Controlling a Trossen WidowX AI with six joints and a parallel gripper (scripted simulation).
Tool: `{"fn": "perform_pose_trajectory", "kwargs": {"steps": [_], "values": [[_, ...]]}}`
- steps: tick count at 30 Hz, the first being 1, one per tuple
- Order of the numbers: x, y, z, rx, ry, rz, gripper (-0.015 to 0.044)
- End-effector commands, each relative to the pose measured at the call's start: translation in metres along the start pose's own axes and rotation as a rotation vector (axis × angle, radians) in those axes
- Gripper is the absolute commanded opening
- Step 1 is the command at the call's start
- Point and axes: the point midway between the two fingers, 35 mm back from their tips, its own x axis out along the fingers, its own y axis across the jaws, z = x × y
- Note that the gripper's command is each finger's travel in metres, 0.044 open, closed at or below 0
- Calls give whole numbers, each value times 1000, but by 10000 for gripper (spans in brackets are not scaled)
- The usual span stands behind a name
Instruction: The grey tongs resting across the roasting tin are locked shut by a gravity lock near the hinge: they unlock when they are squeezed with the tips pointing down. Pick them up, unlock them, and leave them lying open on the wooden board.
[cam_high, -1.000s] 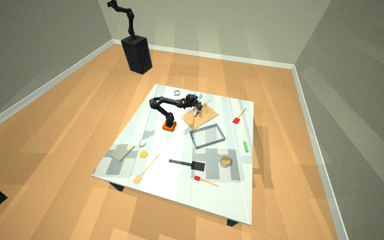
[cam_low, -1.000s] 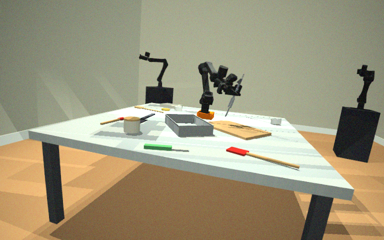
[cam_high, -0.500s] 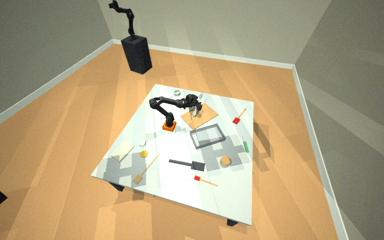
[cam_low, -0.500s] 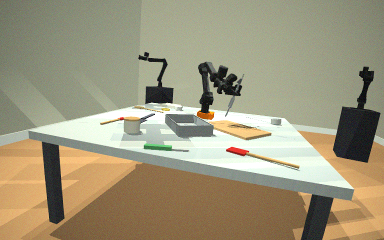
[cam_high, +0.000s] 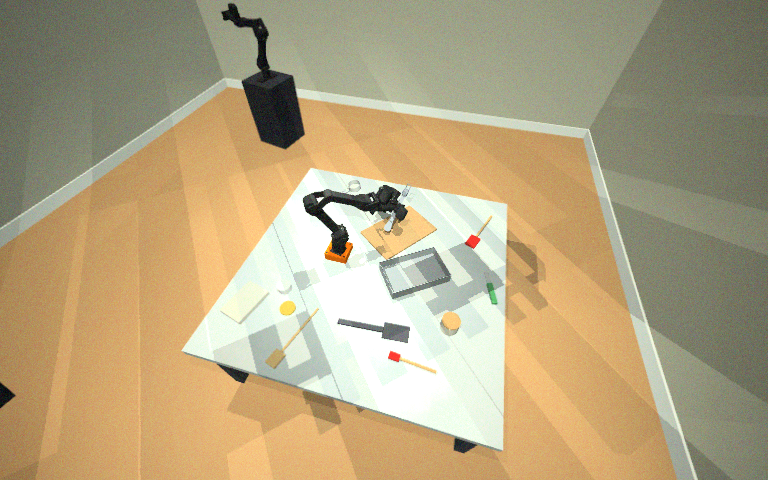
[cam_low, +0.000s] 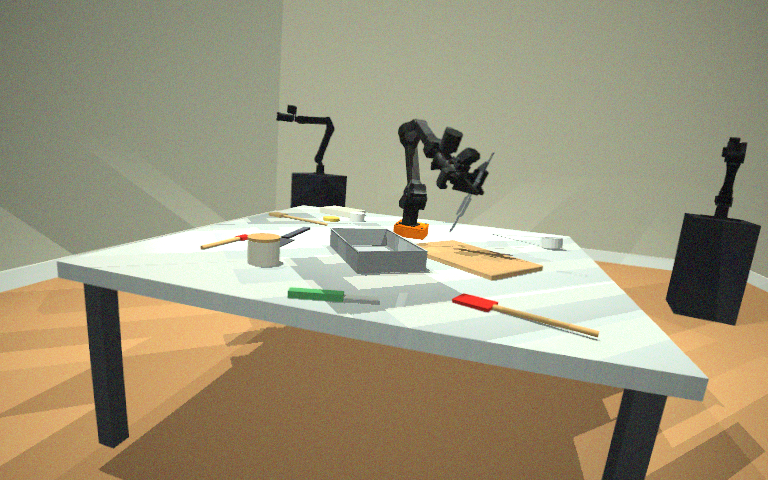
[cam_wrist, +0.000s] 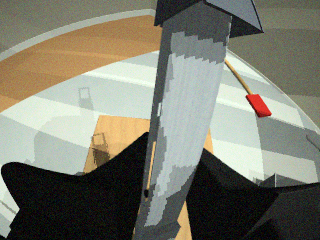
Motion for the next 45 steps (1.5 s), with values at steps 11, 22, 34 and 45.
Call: {"fn": "perform_pose_trajectory", "kwargs": {"steps": [11, 22, 34, 45], "values": [[18, -4, 2, 25, 203, -12, -150], [27, -5, 0, 34, 364, -17, -150], [34, -4, -3, 33, 543, -19, -150], [35, -2, -7, 23, 708, -21, -150]]}}
